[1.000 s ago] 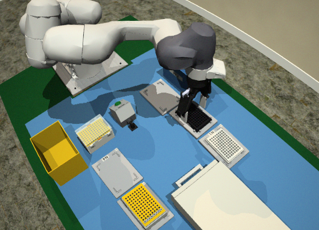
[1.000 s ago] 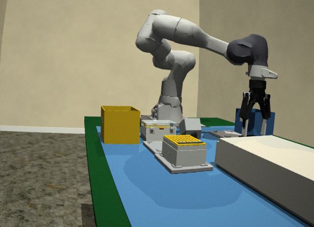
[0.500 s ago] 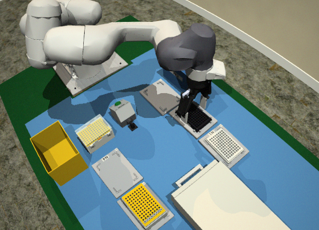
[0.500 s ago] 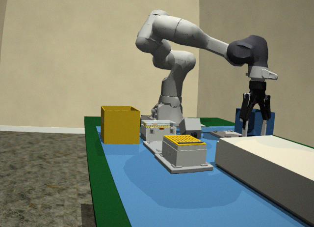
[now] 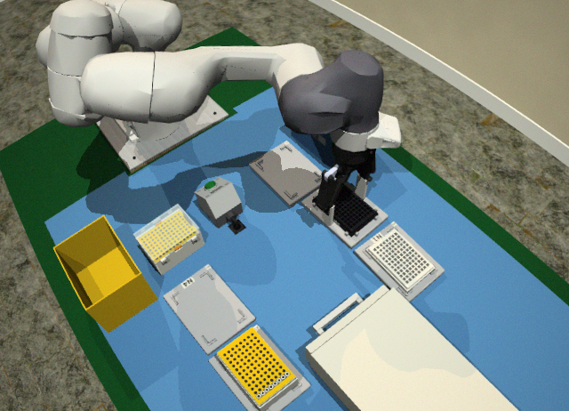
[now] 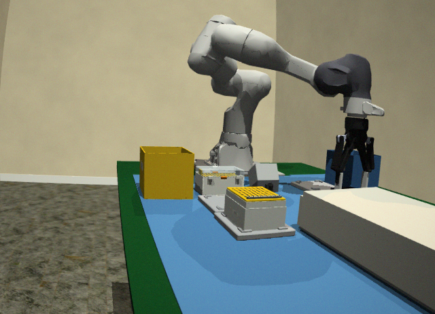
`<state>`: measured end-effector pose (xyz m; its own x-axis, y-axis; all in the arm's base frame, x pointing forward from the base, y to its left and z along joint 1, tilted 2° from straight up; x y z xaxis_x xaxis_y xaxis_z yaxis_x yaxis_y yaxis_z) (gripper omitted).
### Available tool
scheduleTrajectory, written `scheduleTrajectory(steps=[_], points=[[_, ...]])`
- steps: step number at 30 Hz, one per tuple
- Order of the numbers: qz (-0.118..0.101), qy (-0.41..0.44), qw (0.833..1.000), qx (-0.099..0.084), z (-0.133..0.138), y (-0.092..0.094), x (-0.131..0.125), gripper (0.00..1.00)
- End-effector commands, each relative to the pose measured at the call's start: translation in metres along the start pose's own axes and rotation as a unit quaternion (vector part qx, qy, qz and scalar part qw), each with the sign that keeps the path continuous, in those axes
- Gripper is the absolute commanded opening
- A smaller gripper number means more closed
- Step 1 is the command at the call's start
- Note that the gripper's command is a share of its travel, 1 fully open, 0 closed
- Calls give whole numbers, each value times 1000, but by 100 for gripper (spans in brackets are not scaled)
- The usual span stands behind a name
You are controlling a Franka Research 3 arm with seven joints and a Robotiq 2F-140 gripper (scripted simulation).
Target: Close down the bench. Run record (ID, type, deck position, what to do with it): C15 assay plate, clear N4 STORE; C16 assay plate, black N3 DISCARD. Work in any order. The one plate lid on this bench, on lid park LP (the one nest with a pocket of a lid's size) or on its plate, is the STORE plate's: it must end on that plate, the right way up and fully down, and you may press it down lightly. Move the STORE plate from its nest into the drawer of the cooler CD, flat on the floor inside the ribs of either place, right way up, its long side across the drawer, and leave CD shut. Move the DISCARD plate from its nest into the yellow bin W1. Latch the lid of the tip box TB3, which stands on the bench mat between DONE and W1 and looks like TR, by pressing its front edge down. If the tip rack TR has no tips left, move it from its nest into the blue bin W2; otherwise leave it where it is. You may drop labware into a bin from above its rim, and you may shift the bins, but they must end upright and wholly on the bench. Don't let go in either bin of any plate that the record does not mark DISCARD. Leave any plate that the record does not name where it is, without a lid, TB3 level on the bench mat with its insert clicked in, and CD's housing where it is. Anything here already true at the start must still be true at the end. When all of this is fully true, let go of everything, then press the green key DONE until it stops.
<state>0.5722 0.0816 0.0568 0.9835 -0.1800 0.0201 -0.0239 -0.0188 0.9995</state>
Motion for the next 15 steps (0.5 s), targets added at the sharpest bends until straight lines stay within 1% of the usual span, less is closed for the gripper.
scheduleTrajectory(steps=[1, 13, 14, 15], points=[[3, -2, 1000, 2, -2, -2, 1, 66], [3, -2, 1000, 2, -2, -2, 1, 66], [3, -2, 1000, 2, -2, -2, 1, 0], [3, -2, 1000, 2, -2, -2, 1, 0]])
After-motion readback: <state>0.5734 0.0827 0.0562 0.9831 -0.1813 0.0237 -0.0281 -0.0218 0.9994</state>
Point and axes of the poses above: the point where the finger pads meet when closed, its own y axis back along the fingers, its own z axis across the jaws, x = y × z, the point moved 1 cm from there along y, back along the fingers, and after that the axes turned 1 degree about -y, right-handed, at the moved point
